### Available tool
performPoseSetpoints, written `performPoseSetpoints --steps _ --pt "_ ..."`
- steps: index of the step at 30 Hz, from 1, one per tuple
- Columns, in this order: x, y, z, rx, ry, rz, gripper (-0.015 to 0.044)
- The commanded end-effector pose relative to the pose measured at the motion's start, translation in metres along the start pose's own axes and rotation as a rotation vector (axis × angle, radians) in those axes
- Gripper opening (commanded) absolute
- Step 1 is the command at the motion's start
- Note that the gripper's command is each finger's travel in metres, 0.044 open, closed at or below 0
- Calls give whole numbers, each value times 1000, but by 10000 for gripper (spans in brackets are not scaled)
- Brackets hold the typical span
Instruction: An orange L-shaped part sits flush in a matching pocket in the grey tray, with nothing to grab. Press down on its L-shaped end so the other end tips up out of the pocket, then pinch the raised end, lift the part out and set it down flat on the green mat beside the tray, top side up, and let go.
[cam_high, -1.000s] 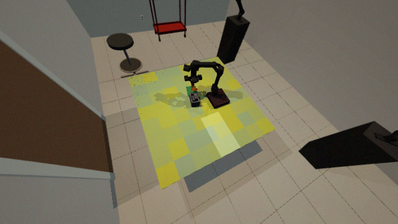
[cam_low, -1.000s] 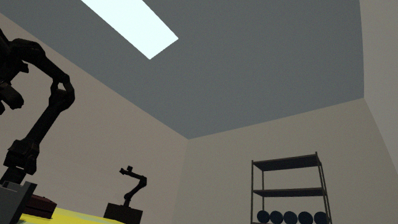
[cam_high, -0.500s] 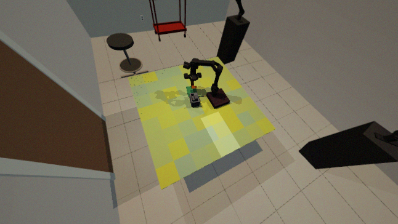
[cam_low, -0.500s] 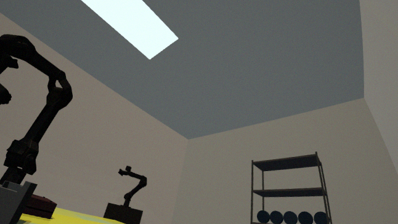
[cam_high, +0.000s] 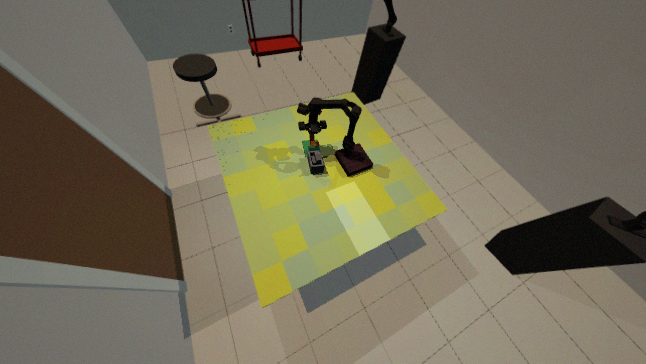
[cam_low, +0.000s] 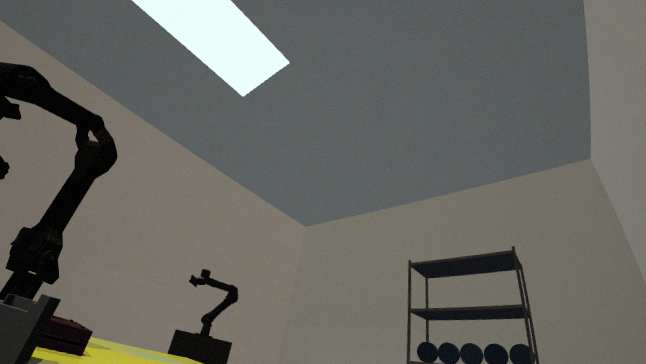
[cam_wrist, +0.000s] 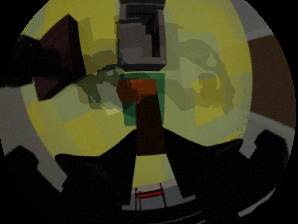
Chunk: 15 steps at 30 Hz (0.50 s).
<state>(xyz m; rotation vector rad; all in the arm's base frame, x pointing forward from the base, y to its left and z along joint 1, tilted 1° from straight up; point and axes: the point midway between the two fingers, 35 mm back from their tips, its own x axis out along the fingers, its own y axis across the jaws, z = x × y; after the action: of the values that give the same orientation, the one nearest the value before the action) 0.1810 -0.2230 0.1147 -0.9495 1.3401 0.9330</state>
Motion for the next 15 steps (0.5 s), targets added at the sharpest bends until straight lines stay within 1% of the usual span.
performPoseSetpoints --steps 1,15 --pt "7 1 0 -4 0 5 0" --pt "29 1 0 -4 0 5 0"
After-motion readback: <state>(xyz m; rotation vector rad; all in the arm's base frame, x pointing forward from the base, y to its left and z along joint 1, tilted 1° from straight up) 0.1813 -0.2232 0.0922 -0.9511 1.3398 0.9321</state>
